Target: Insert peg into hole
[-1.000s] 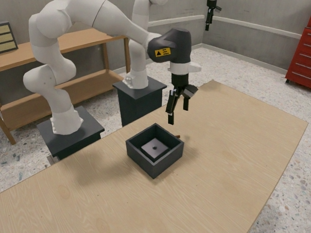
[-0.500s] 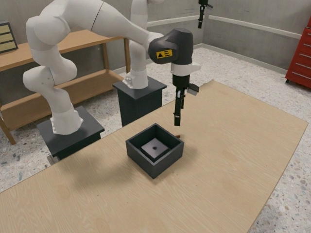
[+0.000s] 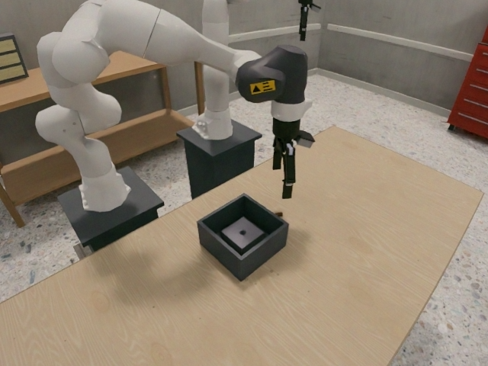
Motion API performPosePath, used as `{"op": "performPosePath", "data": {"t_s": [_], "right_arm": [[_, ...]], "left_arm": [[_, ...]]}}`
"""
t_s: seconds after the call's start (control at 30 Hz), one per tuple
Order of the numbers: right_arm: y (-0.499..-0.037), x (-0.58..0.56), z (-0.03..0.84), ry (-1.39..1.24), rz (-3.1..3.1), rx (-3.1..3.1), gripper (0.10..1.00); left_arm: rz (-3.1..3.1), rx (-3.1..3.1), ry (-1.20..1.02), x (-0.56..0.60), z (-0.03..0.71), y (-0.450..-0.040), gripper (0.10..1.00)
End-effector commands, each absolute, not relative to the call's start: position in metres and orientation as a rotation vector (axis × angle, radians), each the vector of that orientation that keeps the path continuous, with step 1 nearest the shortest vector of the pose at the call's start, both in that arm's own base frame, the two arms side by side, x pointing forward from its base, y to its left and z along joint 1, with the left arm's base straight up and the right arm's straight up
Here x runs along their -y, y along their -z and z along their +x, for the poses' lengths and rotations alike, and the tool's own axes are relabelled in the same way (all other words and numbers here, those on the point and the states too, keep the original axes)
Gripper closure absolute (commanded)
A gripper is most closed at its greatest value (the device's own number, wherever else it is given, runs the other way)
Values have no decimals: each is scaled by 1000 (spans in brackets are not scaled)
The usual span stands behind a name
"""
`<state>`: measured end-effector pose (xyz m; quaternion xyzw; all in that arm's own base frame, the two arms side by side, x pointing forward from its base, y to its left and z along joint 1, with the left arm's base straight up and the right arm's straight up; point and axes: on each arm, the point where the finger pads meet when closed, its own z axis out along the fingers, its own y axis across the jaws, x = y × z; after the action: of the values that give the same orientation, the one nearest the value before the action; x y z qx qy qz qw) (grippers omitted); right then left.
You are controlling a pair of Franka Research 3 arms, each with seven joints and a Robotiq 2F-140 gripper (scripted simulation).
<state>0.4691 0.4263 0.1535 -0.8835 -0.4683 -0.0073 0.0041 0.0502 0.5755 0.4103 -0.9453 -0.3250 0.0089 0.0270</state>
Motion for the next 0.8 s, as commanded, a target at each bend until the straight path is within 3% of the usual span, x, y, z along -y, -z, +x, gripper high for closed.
{"op": "performPosePath", "data": {"t_s": [0.0, 0.77], "right_arm": [[-153, -422, 468, 0, -2681, 1636, 98], [-153, -424, 468, 4, -2697, 1602, 98]], "left_arm": [[-2929, 1089, -12, -561, 36, -411, 98], [-2930, 1134, 0, -554, 26, -413, 98]]}}
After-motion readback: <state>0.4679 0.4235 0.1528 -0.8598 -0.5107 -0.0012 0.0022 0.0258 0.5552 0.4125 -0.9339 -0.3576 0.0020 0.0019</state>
